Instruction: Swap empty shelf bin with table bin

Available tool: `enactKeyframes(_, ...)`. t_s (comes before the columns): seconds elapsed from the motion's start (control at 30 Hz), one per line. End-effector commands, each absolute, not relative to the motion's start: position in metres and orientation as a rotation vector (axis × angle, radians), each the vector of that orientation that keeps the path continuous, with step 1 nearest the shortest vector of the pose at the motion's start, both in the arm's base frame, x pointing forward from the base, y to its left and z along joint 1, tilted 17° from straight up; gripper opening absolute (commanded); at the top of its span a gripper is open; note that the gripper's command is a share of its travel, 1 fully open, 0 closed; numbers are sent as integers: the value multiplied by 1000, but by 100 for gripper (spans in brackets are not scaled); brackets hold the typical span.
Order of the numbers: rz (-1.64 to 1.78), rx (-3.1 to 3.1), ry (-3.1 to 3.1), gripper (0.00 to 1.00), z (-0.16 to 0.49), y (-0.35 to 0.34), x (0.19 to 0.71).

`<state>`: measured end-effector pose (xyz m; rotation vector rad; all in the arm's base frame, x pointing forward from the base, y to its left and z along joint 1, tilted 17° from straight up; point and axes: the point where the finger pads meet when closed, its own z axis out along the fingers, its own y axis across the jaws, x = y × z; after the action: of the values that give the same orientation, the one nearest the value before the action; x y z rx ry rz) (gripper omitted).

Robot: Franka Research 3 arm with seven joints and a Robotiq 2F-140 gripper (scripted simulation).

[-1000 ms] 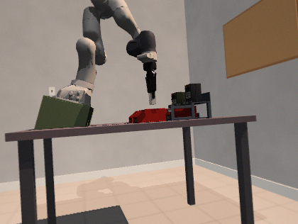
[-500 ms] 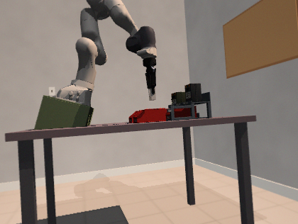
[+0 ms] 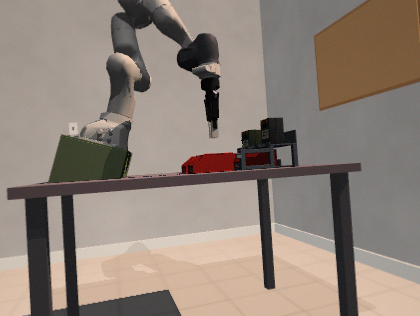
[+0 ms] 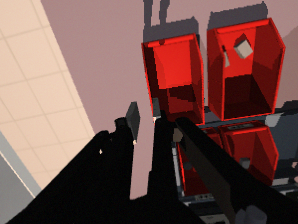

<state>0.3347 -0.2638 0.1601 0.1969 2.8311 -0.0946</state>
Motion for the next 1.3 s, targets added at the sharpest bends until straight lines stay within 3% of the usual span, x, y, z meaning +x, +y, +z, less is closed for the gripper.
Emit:
enactKeyframes(0.0,-83,206,2839,15,162,-261,332)
enactKeyframes(0.67,-83,206,2839,15,165,-261,331)
enactKeyframes(0.7,-83,206,2839,0,165,-261,331)
enactKeyframes(1.27,-83,206,2839,0,165,-261,331)
